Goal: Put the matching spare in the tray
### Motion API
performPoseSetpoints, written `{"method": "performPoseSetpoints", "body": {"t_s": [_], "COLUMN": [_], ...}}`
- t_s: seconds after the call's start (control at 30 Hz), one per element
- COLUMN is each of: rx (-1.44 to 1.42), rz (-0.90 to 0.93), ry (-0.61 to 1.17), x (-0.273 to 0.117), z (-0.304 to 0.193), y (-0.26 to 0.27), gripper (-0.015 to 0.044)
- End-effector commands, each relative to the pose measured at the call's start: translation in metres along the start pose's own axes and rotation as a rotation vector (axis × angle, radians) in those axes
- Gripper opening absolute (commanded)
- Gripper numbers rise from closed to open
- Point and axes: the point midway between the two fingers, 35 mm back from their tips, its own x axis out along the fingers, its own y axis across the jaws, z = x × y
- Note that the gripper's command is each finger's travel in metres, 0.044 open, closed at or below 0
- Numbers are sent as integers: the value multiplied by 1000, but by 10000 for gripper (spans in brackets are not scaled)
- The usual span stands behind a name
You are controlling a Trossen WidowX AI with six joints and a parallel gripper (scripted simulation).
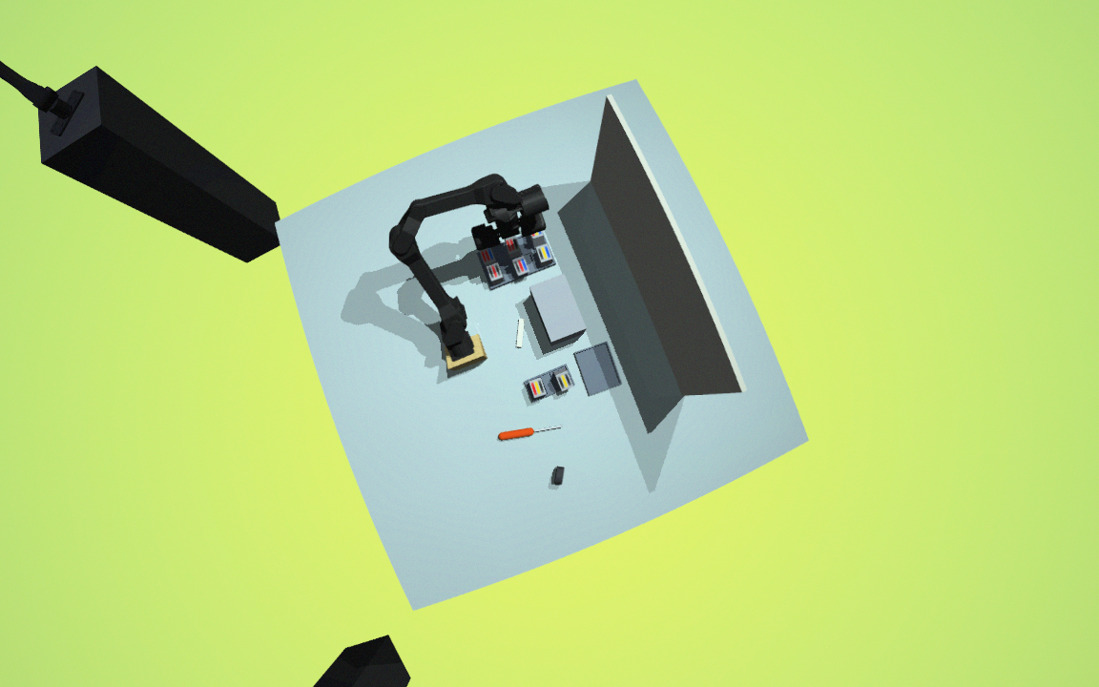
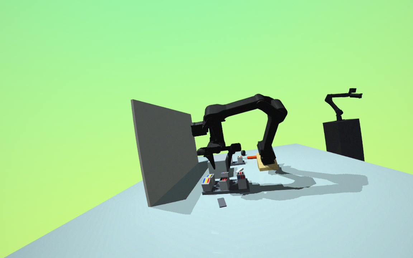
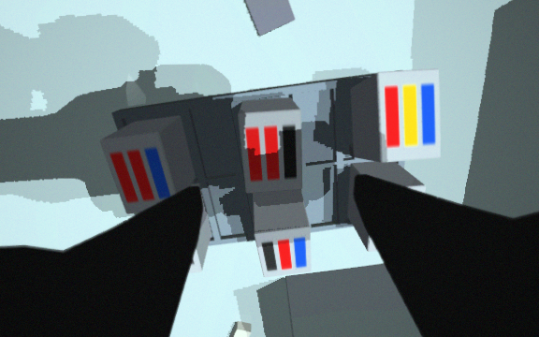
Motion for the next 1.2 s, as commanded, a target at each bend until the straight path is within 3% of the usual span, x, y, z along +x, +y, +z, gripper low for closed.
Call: {"method": "performPoseSetpoints", "body": {"t_s": [0.0, 1.17], "rx": [0, -2], "rz": [3, 2], "ry": [-5, -2], "x": [3, 54], "z": [1, 0], "y": [1, -2], "gripper": [300, 300]}}
